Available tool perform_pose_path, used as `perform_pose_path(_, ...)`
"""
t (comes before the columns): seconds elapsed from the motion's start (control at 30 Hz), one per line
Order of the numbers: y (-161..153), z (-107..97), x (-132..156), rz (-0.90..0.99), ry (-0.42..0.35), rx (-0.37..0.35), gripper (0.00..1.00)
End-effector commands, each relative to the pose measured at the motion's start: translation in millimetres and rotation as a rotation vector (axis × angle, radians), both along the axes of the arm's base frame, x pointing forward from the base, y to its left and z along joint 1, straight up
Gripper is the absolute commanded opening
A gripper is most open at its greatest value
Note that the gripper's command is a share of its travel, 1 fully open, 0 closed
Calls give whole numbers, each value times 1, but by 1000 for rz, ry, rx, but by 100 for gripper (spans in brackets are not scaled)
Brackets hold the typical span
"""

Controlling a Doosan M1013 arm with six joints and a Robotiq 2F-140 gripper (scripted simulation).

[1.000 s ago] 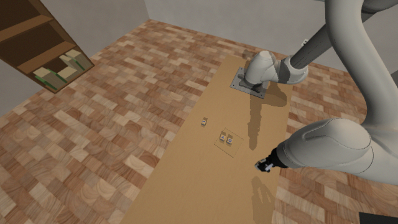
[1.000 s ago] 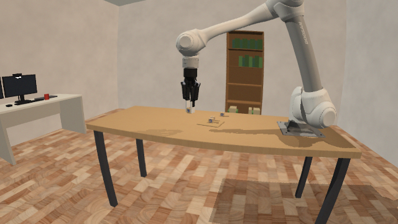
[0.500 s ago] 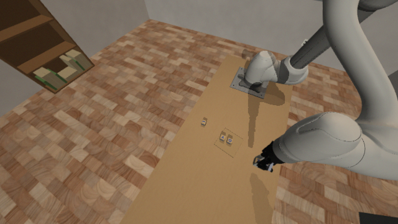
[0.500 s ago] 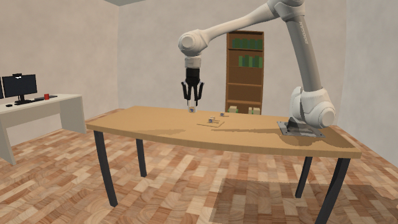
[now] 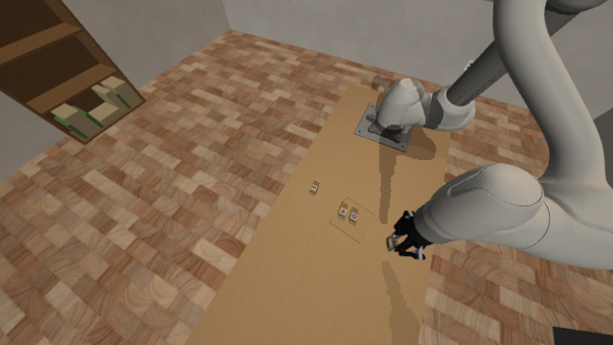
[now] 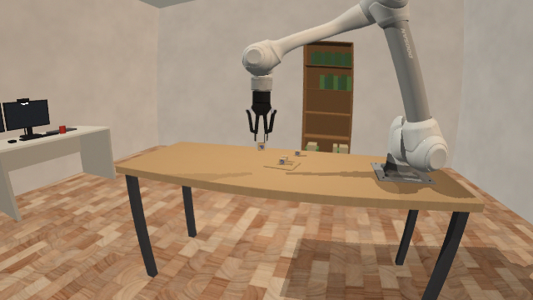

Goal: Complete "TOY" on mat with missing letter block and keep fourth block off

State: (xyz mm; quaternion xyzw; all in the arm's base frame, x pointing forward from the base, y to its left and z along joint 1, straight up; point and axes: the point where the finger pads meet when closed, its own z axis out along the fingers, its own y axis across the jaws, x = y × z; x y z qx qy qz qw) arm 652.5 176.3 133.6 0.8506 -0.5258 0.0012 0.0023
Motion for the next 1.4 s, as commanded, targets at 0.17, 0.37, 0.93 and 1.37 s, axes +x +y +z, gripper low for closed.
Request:
perform_pose_path(0.17, -15, 1, -5, 275, -1, 3, 16)
perform_pose_path(0.37, -21, 1, -9, 455, 0, 2, 16)
perform_pose_path(0.93, -38, 1, -20, 946, 2, 2, 16)
perform_pose_path(1.37, -50, 1, -29, 1316, 3, 1, 16)
